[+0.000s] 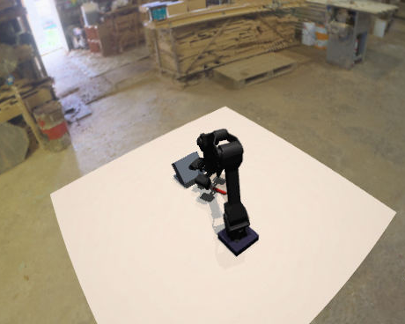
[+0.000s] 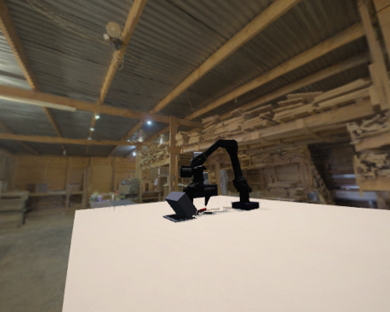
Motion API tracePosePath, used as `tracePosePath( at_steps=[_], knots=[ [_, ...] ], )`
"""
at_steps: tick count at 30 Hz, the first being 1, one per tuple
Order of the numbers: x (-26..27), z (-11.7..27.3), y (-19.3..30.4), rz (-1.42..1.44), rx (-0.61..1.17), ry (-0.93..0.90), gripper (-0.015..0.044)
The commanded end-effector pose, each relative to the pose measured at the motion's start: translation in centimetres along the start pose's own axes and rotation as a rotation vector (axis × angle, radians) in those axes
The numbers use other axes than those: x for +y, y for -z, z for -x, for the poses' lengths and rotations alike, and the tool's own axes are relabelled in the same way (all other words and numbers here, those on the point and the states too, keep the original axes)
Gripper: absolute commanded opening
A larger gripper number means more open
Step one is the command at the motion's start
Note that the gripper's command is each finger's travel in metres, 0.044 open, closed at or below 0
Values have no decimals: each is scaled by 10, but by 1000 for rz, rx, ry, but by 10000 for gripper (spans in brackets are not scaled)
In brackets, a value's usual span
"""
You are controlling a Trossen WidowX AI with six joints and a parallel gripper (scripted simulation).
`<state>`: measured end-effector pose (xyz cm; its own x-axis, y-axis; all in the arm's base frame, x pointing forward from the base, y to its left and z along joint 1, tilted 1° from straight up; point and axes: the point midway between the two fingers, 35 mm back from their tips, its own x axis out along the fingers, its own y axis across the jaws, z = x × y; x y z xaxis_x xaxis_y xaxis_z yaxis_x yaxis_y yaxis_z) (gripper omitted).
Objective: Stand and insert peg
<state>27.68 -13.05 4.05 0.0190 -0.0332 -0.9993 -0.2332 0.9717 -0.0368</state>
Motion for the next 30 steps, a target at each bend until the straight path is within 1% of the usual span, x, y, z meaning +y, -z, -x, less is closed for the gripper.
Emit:
tracePosePath(
  at_steps=[1,17,29,30],
  knots=[
    [2,-9,1,4,4,-10,440],
    [4,-31,3,4,5,-11,440],
    [4,-31,3,4,5,-11,125],
    [4,-31,3,4,5,-11,110]
  ],
)
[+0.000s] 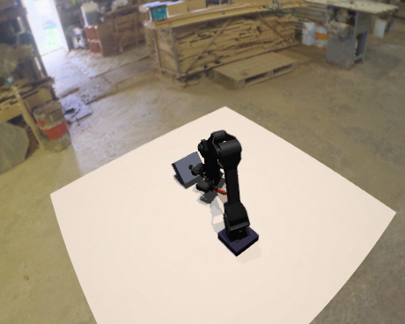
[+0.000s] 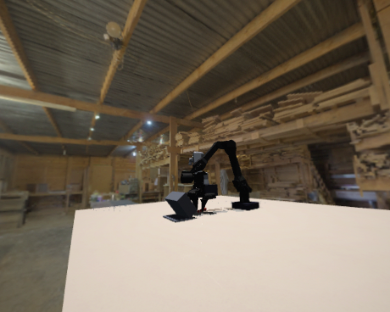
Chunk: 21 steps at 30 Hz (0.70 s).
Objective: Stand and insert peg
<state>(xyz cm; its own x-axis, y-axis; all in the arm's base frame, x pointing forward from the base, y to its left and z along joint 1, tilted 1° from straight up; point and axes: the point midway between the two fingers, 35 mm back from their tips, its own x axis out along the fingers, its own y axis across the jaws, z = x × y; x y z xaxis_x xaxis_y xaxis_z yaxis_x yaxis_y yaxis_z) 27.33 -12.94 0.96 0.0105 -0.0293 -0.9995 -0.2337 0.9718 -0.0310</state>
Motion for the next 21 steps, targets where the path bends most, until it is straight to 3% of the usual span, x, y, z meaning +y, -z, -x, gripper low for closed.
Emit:
tracePosePath(
  at_steps=[1,8,21],
  knots=[
    [1,-1,0,4,-3,-5,110],
    [1,-1,0,4,-3,-5,110],
    [1,-1,0,4,-3,-5,49]
  ],
)
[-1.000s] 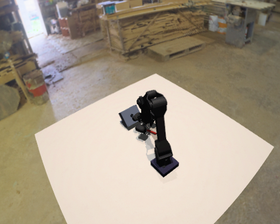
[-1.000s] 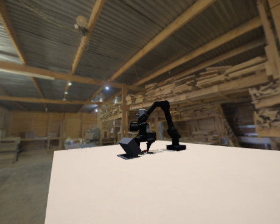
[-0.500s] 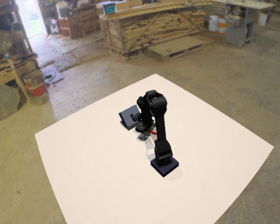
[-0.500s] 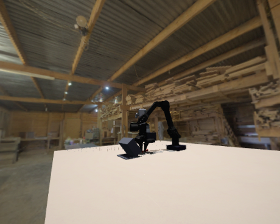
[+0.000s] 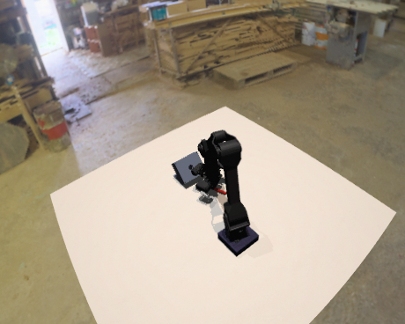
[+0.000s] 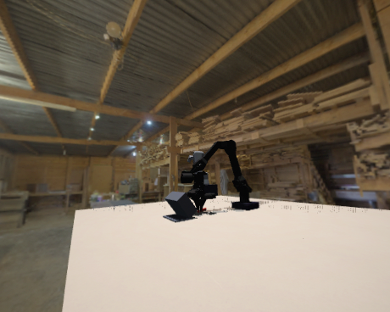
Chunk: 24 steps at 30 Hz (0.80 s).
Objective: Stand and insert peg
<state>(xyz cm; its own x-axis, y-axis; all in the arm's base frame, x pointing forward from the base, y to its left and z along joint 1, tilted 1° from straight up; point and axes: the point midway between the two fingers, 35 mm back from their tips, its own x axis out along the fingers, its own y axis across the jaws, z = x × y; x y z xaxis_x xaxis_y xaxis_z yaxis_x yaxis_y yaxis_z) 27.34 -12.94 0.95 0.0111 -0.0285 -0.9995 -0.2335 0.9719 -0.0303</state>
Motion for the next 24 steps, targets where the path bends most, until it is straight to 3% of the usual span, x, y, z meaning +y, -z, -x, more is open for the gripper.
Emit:
tracePosePath(
  at_steps=[1,24],
  knots=[
    [1,0,0,3,-3,-4,49],
    [0,12,9,-1,-197,0,49]
  ],
)
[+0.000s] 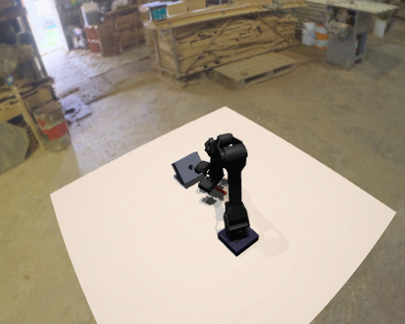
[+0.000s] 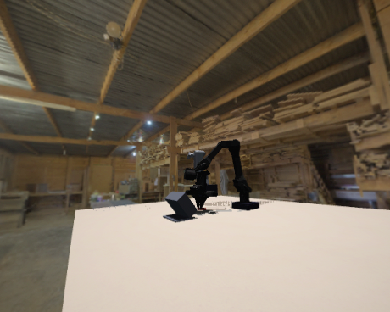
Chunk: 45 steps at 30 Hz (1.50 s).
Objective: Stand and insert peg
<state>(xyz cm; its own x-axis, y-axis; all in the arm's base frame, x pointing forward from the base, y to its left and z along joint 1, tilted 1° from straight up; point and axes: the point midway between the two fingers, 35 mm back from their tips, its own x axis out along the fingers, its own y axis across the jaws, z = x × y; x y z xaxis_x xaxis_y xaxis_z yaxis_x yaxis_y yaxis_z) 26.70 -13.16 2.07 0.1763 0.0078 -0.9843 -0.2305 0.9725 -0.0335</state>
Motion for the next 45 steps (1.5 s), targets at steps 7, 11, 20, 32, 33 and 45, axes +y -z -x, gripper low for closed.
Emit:
tracePosePath(
  at_steps=[7,11,20,32,33,45],
  knots=[
    [1,6,4,1,-87,-3,49],
    [1,8,6,1,-121,-3,49],
    [0,12,9,1,-199,-3,49],
    [0,18,15,0,-302,-3,49],
    [0,19,15,0,-310,-3,49],
    [0,24,22,0,-413,-3,49]
  ],
)
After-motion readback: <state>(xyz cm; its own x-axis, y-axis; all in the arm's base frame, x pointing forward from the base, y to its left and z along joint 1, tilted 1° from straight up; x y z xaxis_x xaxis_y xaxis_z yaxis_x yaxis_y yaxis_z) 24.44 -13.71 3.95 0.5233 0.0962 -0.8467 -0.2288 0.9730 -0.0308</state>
